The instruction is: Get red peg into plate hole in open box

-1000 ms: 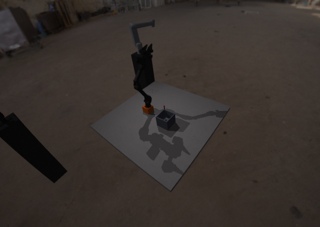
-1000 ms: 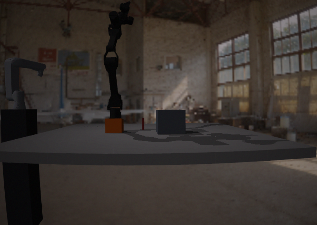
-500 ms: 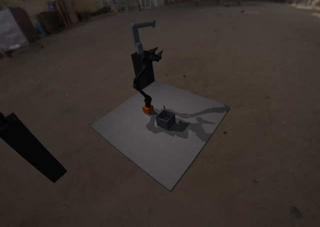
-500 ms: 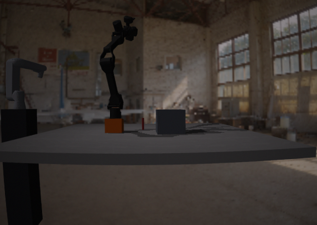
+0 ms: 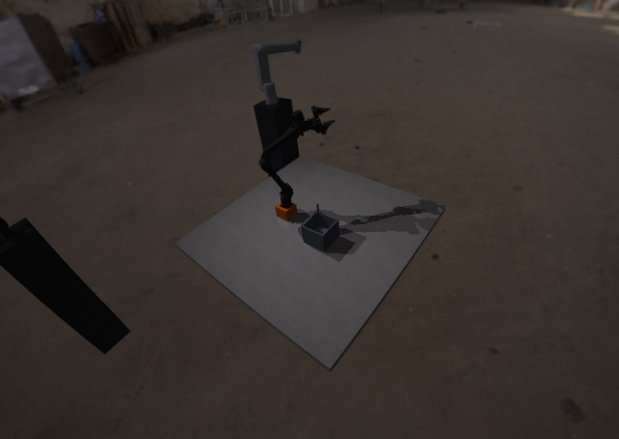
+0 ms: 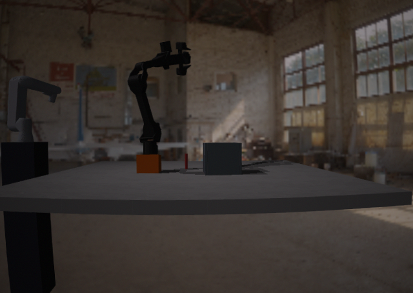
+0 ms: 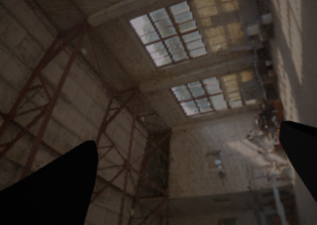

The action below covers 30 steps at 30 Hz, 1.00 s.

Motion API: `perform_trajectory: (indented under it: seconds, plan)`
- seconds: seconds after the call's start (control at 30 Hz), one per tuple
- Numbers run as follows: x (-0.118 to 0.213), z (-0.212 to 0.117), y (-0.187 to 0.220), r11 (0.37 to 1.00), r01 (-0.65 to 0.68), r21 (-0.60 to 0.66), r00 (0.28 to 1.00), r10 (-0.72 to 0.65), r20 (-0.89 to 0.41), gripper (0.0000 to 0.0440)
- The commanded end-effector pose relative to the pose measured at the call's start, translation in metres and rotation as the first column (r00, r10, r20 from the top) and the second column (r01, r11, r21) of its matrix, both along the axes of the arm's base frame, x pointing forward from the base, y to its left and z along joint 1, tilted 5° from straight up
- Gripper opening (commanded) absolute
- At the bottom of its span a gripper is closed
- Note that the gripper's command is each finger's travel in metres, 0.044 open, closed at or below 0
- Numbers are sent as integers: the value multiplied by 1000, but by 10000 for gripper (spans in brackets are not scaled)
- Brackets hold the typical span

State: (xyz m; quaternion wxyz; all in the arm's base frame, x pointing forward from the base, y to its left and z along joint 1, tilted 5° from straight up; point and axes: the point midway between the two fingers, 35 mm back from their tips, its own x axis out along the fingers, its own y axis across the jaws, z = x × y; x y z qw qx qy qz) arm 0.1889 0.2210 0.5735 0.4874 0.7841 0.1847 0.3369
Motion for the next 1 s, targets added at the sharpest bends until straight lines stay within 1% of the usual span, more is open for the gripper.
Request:
perform_trajectory:
  seconds: [0.0,0.27,0.5,0.73,0.97]
  plan:
    - [24,-35,11,993,26,-112,997,-34,-65,440]
    - [66,-112,13,945,47,-324,968,-124,-218,440]
    - [91,-177,0,881,19,-473,910,-211,-356,440]
    - [101,-236,-19,821,-50,-569,822,-289,-490,440]
    - [97,-287,-38,780,-144,-609,712,-346,-612,440]
